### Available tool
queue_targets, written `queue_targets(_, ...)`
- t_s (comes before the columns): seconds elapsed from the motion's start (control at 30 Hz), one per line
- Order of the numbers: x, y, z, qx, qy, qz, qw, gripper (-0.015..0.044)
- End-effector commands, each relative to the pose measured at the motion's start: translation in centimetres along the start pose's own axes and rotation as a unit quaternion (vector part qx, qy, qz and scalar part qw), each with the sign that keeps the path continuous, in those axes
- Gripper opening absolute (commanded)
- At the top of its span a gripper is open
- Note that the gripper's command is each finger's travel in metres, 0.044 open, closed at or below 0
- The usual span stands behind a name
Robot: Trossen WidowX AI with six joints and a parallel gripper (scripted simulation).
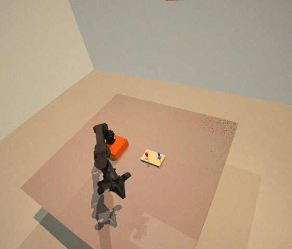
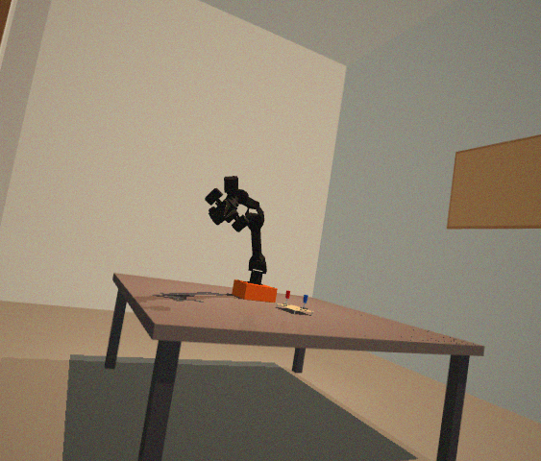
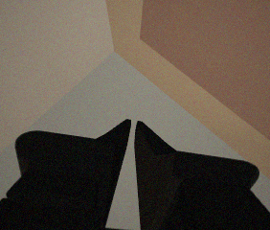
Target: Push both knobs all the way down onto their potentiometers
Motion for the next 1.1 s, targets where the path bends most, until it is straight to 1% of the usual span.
queue_targets(0.0, 0.1, 0.8, -1.2, -0.052, 0.019, -0.005, 0.998, 0.0)
queue_targets(0.27, 0.4, 2.4, -4.0, -0.16, 0.061, -0.005, 0.985, 0.0)
queue_targets(0.53, 0.4, 4.0, -6.9, -0.267, 0.106, 0.005, 0.958, 0.0)
queue_targets(0.8, 0.1, 5.5, -9.8, -0.373, 0.148, 0.024, 0.916, 0.0)
queue_targets(1.07, -0.4, 7.0, -12.8, -0.474, 0.187, 0.051, 0.859, 0.0)
Point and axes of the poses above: the point midway between the two fingers, 35 mm back from their tips, its own x axis out along the fingers, its own z axis across the jaws, y = z × x, the point moved 9 cm from there along -x, back along the fingers, and after that the axes turned 14 degrees about -x, right-handed, at the moved point
